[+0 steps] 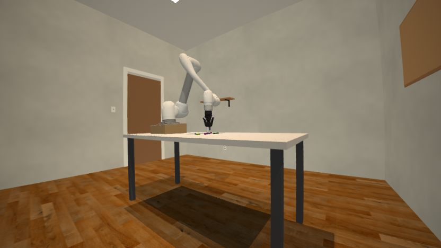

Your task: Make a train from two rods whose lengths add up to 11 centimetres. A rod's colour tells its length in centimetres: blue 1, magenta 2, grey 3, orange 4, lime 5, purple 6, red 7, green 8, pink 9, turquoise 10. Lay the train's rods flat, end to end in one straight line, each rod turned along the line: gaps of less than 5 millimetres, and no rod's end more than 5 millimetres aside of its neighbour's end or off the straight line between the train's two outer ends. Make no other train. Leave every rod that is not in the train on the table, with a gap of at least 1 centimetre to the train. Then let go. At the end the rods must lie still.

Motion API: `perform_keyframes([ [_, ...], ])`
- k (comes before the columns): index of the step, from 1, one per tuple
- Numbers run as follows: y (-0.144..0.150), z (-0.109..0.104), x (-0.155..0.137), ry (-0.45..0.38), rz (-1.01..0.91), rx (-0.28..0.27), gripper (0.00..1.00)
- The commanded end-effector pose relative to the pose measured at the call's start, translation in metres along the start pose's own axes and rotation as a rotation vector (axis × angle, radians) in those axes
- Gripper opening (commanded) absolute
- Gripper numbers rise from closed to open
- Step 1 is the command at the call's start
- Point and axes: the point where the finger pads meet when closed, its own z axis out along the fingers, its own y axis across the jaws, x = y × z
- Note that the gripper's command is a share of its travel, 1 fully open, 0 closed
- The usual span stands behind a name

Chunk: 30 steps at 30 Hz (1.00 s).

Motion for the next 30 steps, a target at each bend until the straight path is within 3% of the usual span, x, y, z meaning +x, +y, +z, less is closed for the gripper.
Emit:
perform_keyframes([
  [1,0.0,-0.0001,-0.0001,0.0,0.0,0.0,0.03],
  [13,0.0,-0.0001,-0.0001,0.0,0.0,0.0,0.03],
  [30,0.0,-0.0001,-0.0001,0.0,0.0,0.0,0.15],
])
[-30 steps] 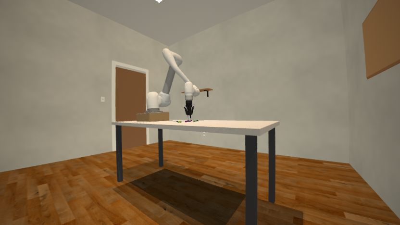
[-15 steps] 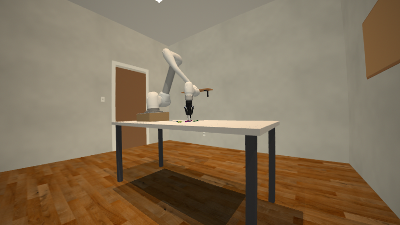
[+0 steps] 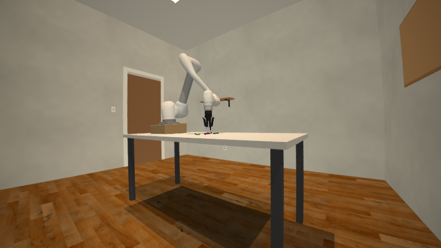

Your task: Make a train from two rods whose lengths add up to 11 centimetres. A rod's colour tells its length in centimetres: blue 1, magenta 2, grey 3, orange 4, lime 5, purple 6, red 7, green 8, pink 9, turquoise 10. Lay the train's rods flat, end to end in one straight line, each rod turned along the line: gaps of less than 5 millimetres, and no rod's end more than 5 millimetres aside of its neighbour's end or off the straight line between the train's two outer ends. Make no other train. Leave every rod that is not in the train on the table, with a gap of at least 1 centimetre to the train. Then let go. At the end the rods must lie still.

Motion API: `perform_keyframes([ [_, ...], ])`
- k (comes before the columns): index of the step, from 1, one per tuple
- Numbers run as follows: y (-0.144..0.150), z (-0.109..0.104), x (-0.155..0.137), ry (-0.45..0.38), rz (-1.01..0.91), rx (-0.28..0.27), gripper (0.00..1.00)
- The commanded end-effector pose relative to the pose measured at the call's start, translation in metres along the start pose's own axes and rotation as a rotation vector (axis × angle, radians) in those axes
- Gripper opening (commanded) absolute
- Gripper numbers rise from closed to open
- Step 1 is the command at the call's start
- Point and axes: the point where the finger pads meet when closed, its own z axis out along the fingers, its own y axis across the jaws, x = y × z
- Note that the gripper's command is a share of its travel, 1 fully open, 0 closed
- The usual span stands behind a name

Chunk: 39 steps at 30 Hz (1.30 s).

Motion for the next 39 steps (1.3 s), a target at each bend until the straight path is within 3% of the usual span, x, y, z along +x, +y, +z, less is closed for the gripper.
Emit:
perform_keyframes([
  [1,0.0,0.0,0.0,0.0,0.0,0.0,0.15],
  [14,0.0,-0.005,0.0,0.0,0.0,0.0,0.15],
  [29,0.0,-0.074,0.0,0.0,0.0,0.0,0.15],
  [39,0.0,-0.09,0.0,0.0,0.0,0.0,0.15],
])
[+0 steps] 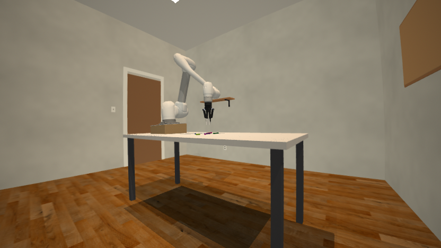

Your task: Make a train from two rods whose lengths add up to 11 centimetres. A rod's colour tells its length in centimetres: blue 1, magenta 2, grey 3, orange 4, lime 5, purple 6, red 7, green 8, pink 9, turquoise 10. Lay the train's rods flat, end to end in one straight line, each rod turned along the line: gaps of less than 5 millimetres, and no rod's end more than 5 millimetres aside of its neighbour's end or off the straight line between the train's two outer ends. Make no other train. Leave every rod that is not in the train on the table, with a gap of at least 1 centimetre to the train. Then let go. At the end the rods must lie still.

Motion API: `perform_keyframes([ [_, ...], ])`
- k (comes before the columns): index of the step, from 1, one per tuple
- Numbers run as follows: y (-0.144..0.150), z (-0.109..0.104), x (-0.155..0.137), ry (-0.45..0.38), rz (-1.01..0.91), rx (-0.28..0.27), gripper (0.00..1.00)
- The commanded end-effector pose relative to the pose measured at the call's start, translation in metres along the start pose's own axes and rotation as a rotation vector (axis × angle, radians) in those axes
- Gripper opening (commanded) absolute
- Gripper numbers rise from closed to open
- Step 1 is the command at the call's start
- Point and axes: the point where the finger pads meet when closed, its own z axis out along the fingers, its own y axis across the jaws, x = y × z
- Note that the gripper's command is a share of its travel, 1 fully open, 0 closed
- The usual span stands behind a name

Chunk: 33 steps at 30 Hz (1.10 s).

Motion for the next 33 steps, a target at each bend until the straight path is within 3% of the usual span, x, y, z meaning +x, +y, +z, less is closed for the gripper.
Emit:
perform_keyframes([
  [1,0.0,-0.001,0.0,0.0,0.0,0.0,0.15],
  [2,0.0,-0.001,0.0,0.0,0.0,0.0,1.0],
  [26,0.0,-0.002,0.0,0.0,0.0,0.0,1.0],
  [33,0.0,-0.016,0.0,0.0,0.0,0.0,1.0],
])
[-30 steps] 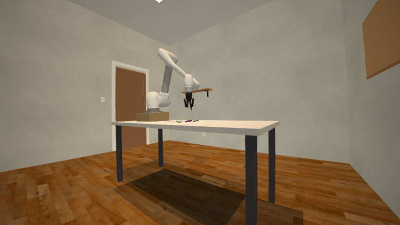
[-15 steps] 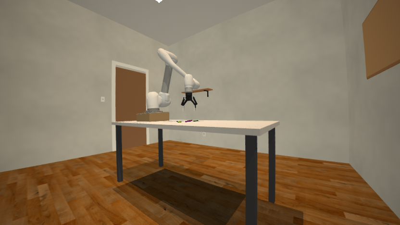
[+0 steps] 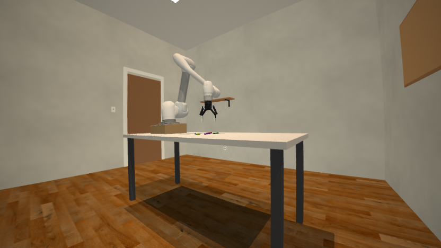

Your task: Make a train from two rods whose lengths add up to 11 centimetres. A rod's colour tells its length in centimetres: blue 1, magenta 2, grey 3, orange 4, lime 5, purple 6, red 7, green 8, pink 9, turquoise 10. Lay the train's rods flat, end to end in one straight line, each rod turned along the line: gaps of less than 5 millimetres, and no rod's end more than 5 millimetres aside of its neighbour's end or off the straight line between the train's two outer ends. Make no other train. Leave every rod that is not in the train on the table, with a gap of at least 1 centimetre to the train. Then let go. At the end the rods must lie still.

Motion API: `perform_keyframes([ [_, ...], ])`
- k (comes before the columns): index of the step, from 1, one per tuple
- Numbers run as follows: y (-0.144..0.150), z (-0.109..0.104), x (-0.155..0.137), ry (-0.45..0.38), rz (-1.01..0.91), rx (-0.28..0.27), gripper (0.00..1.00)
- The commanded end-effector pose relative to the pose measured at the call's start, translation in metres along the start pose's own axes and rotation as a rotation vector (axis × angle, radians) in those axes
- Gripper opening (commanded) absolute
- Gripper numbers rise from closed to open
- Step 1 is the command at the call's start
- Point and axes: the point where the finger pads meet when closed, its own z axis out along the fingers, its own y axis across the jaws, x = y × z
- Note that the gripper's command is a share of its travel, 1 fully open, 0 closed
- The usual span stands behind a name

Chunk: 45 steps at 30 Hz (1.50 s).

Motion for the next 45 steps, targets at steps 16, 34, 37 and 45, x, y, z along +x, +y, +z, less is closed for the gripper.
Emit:
perform_keyframes([
  [16,0.0,-0.062,0.0,0.0,0.0,0.0,1.0],
  [34,0.0,-0.067,0.0,0.0,0.0,0.0,1.0],
  [37,0.0,-0.067,0.0,0.0,0.0,0.0,1.0],
  [45,0.0,-0.067,0.0,0.0,0.0,0.0,1.0],
])
